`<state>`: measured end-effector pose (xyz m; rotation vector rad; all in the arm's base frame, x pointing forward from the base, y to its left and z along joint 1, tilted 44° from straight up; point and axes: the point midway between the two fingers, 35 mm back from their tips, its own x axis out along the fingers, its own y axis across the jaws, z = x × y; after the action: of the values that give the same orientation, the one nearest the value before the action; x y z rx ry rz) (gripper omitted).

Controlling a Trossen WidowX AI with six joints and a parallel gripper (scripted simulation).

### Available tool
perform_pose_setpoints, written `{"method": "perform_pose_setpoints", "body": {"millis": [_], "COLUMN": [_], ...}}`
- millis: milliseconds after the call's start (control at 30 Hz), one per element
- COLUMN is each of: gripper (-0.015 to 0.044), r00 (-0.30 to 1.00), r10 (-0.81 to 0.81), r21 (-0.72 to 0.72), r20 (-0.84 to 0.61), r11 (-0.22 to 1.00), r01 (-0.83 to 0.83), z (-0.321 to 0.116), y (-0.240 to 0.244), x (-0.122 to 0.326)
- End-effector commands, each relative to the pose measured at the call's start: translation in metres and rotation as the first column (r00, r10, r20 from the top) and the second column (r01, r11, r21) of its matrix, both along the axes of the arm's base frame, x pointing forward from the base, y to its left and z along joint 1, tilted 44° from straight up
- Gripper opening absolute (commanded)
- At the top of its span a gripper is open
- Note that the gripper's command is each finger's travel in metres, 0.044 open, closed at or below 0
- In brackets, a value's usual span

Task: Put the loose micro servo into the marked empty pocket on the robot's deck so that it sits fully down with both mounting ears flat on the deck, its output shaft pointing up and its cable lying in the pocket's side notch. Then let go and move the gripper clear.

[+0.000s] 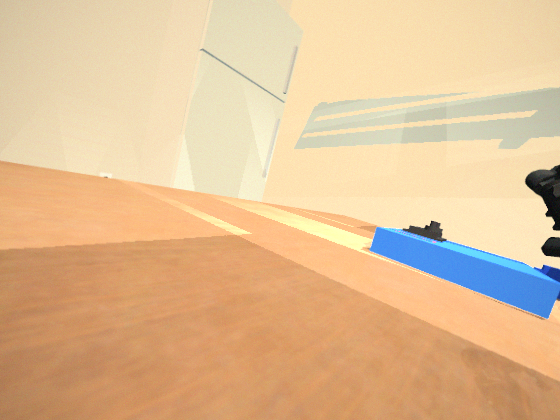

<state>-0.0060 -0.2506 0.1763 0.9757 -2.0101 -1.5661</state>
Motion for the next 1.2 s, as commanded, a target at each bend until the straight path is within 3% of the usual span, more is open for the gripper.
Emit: {"method": "perform_pose_setpoints", "body": {"millis": [0, 567, 1167], "gripper": [0.0440, 0.0440, 0.0440], "r00": [0.993, 0.844, 0.487], "r10": [0.071, 0.381, 0.728], "r21": [0.115, 0.515, 0.815], "r20": [-0.095, -0.376, -0.483], "r11": [0.992, 0.844, 0.576], "r01": [-0.060, -0.152, -0.052], "z": [-0.002, -0.019, -0.038], "y": [0.000, 0.003, 0.014], "x": [0.008, 0.032, 0.055]}}
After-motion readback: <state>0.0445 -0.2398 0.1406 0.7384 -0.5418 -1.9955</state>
